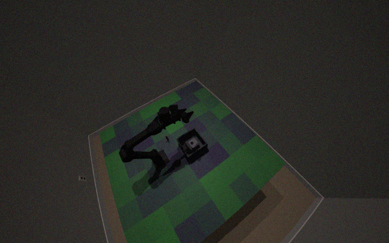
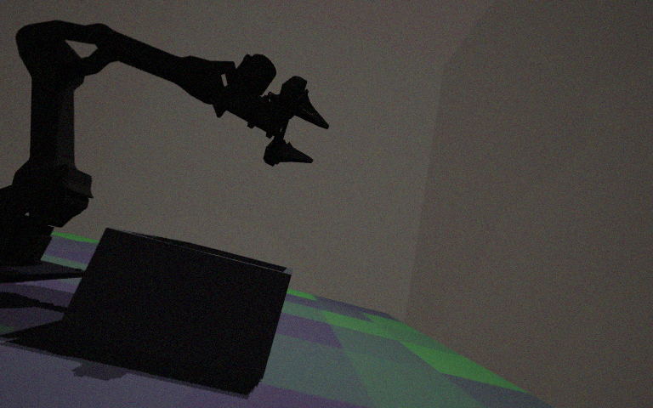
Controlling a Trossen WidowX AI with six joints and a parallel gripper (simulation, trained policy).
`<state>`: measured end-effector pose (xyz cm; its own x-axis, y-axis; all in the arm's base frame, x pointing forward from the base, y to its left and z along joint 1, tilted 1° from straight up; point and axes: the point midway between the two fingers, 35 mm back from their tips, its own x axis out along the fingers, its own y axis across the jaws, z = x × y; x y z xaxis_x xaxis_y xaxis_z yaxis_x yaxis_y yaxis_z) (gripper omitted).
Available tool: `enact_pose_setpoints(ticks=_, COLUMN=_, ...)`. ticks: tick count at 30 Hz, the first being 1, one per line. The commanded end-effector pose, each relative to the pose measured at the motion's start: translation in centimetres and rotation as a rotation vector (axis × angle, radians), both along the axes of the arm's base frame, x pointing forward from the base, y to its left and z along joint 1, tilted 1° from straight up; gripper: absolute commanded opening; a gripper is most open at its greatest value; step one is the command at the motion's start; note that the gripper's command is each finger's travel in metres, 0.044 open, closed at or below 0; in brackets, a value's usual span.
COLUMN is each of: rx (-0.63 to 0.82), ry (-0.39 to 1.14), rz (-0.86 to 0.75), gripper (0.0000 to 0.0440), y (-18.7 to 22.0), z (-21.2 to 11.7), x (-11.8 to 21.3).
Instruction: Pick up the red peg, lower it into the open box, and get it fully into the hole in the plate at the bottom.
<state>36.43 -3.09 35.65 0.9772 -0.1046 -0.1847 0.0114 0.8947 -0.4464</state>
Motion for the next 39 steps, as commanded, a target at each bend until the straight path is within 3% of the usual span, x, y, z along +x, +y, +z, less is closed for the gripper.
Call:
enact_pose_setpoints(ticks=1, rx=0.079, ry=0.09, rz=-0.015, gripper=0.044, y=0.5, z=-2.6, x=-0.1)
enact_pose_setpoints(ticks=21, rx=0.521, ry=0.567, rz=-0.209, gripper=0.044, y=5.2, z=-13.5, x=-4.8)
enact_pose_setpoints(ticks=39, rx=0.774, ry=0.948, rz=-0.614, gripper=0.044, y=10.2, z=-20.0, x=-13.1)
